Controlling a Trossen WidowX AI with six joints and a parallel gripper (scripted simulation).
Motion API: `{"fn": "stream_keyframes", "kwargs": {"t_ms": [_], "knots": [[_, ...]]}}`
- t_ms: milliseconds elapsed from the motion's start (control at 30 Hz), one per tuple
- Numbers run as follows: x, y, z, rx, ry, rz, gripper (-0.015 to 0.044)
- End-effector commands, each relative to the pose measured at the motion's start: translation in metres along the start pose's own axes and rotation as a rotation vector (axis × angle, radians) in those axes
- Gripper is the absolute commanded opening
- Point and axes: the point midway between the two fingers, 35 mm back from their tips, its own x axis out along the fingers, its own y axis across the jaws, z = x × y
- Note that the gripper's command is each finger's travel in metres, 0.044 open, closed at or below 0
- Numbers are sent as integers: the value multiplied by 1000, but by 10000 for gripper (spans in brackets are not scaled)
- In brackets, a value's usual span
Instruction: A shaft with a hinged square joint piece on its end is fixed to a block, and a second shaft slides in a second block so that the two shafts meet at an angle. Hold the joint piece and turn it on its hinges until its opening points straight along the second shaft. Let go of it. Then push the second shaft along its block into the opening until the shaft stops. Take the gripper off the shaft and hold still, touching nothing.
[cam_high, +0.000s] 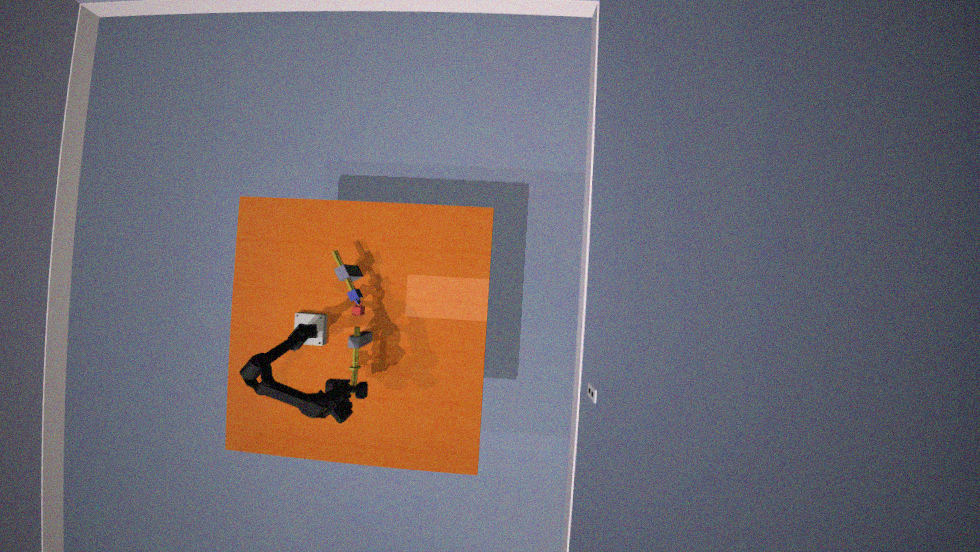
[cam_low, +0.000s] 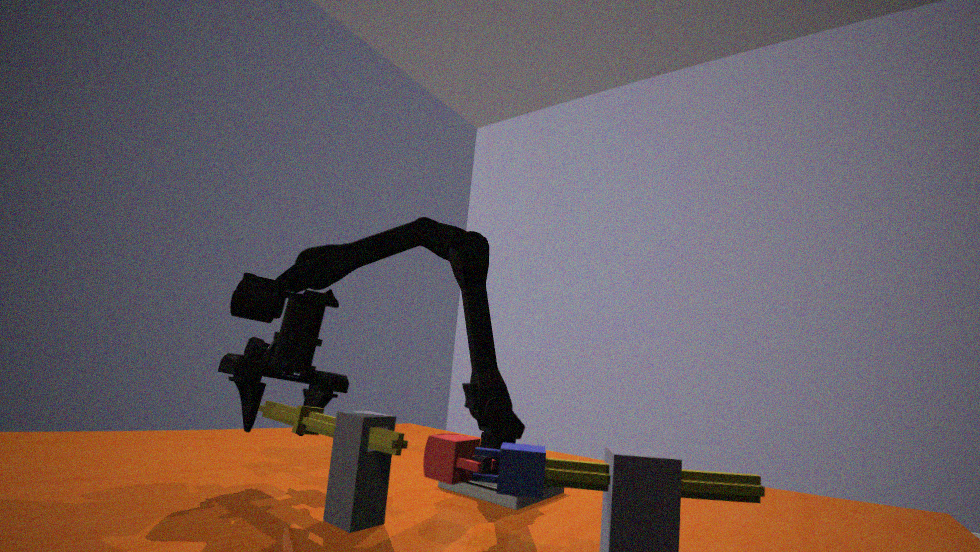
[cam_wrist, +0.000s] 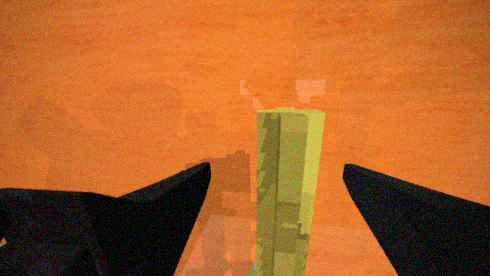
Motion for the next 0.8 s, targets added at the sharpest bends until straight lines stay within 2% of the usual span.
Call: {"fn": "stream_keyframes", "kwargs": {"t_ms": [0, 300, 667, 700, 767], "knots": [[4, -1, 0, 3, 2, -7, 335], [4, -1, 0, 3, 2, -7, 102], [4, -1, 0, 3, 2, -7, 102], [4, -1, 0, 3, 2, -7, 76], [4, -1, 0, 3, 2, -7, 67]]}}
